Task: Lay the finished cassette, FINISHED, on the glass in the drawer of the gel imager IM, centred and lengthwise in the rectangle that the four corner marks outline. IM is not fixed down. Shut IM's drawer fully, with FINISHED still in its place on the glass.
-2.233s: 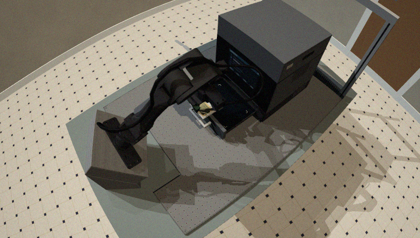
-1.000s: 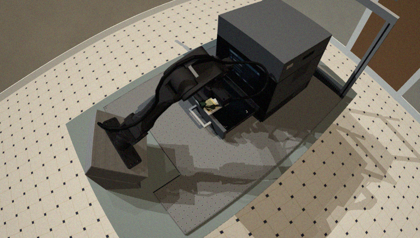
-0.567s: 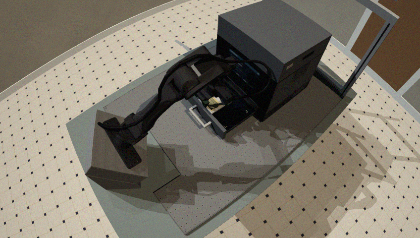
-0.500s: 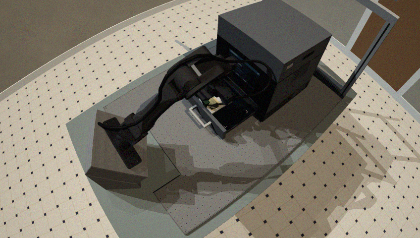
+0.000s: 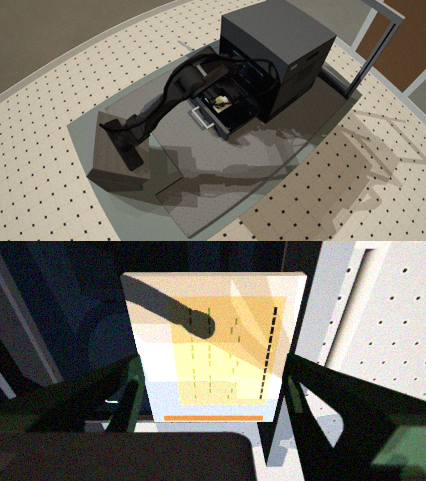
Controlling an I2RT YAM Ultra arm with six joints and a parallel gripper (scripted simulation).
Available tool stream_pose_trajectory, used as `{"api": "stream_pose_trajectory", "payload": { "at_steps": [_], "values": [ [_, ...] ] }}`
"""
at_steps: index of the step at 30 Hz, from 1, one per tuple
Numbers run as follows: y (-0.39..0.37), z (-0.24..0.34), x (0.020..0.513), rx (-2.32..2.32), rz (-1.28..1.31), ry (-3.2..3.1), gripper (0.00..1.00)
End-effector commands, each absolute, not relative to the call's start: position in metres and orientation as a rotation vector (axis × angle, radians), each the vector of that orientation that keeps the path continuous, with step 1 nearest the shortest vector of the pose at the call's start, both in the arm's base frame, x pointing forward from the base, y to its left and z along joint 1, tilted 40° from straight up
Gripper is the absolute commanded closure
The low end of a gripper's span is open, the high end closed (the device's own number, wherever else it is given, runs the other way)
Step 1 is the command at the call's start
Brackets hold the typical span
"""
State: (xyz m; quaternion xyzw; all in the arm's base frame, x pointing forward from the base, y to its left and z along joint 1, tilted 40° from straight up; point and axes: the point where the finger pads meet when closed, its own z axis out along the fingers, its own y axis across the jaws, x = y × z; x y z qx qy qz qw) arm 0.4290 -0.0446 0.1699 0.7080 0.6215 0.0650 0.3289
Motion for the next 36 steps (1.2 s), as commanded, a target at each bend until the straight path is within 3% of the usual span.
{"api": "stream_pose_trajectory", "payload": {
  "at_steps": [1, 36],
  "values": [
    [-0.045, 0.189, 0.434, 1.839, 0.189, 1.612, 1.00],
    [-0.046, 0.210, 0.451, 1.830, 0.213, 1.595, 1.00]
  ]
}}
